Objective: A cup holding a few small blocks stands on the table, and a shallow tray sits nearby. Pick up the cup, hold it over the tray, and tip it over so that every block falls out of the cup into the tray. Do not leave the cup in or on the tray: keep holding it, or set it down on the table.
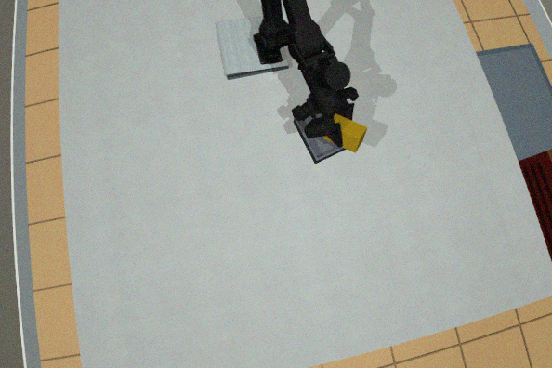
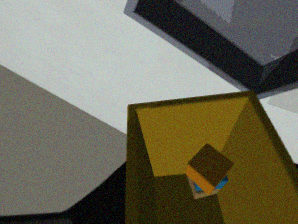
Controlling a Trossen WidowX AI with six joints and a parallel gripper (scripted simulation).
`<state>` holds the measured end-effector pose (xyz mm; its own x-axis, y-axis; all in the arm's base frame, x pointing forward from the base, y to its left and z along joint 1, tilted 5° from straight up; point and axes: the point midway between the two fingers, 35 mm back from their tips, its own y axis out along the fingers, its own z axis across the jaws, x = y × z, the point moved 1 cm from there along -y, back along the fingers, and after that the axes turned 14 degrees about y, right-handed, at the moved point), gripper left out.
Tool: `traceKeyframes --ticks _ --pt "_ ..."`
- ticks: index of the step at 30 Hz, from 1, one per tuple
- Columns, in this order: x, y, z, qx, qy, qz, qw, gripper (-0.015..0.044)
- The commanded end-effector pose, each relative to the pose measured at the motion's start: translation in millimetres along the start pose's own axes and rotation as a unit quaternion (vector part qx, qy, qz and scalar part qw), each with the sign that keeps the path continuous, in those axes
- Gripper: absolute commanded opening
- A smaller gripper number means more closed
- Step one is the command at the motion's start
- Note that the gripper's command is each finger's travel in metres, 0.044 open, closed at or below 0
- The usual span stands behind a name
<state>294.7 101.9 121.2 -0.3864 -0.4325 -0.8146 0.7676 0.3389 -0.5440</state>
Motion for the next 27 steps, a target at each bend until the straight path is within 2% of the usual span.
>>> traceKeyframes --ticks 1,18,27 --pt "1.0 1.3 0.3 0.002 0.050 -0.002 0.999 0.0000" --pt "1.3 3.7 -0.4 0.003 0.231 -0.001 0.973 0.0000" --pt "1.3 4.7 -0.3 0.003 0.238 0.005 0.971 0.0000"
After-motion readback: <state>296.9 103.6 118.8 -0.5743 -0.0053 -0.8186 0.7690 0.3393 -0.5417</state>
